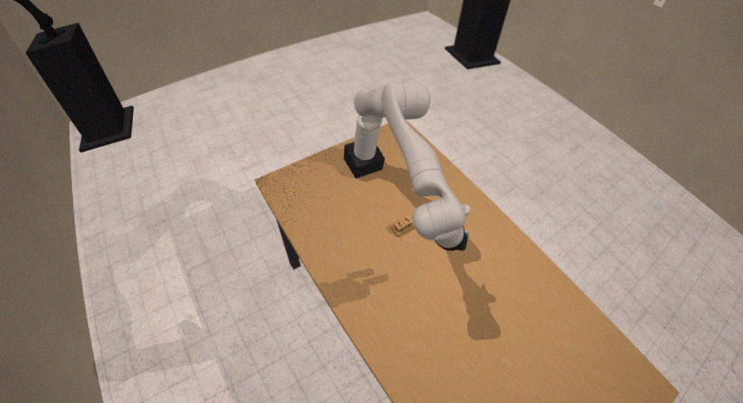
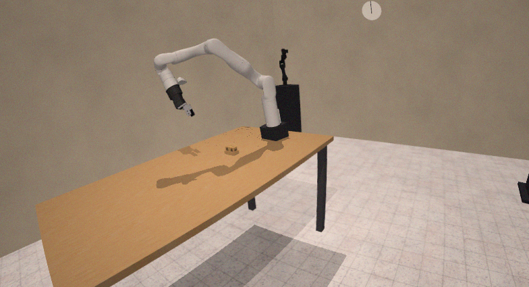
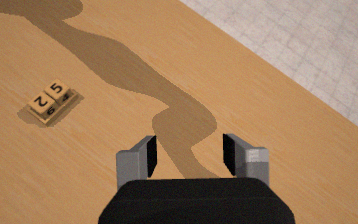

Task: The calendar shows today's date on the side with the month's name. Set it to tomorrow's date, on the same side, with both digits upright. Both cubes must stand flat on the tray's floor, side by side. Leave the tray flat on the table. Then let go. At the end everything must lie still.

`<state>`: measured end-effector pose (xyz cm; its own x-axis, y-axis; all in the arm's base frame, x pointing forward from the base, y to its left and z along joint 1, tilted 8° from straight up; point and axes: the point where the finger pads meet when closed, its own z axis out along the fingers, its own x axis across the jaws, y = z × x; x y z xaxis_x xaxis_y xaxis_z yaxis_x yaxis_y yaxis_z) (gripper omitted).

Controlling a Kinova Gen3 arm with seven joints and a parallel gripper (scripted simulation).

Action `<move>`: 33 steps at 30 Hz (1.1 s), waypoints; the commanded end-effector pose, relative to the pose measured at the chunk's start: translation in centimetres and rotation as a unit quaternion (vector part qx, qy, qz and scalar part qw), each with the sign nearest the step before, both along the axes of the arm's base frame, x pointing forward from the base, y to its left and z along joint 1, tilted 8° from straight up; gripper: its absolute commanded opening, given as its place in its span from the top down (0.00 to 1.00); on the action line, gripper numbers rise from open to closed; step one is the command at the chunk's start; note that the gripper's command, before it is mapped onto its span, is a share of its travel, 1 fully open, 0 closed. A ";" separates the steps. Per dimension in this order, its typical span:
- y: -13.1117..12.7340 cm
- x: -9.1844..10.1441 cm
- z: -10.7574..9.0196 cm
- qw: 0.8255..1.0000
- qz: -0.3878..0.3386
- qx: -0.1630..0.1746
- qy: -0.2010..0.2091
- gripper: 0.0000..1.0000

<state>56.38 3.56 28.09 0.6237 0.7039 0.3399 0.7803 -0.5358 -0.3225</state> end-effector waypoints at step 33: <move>-3.4 -17.2 -13.6 0.911 0.316 -0.213 -0.159 0.00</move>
<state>40.64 0.16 14.34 0.0344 0.9971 0.0682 0.9964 -0.0395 0.0750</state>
